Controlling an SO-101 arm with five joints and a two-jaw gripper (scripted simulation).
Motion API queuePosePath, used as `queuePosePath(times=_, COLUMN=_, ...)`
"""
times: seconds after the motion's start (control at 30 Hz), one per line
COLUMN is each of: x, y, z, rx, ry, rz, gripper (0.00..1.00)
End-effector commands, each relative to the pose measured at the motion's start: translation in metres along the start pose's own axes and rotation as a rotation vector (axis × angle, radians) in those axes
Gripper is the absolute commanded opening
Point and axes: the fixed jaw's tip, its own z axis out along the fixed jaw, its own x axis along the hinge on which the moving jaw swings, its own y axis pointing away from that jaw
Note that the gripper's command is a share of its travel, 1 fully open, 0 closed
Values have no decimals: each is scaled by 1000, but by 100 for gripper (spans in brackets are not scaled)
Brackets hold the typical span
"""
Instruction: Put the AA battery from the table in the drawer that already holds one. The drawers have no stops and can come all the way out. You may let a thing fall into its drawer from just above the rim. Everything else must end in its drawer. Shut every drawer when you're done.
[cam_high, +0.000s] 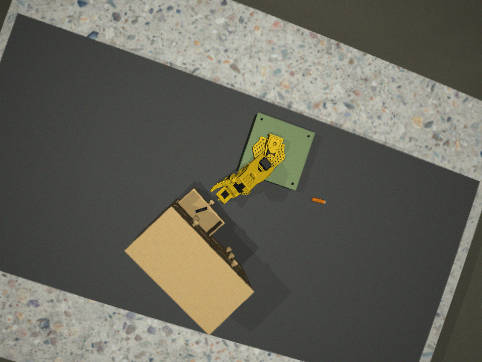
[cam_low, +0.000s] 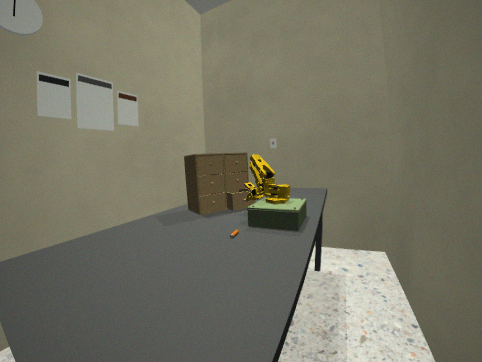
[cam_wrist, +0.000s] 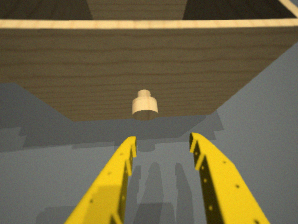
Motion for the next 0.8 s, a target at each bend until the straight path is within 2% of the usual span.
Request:
queuePosePath(times=0.0, x=-9, y=-2, z=-1, rx=10, ry=-36, rz=-8, gripper=21)
queuePosePath(times=0.37, x=-10, y=-3, z=-1, rx=11, ry=-40, rz=-9, gripper=21)
queuePosePath(times=0.77, x=-16, y=-3, z=8, rx=10, ry=37, rz=-9, gripper=21)
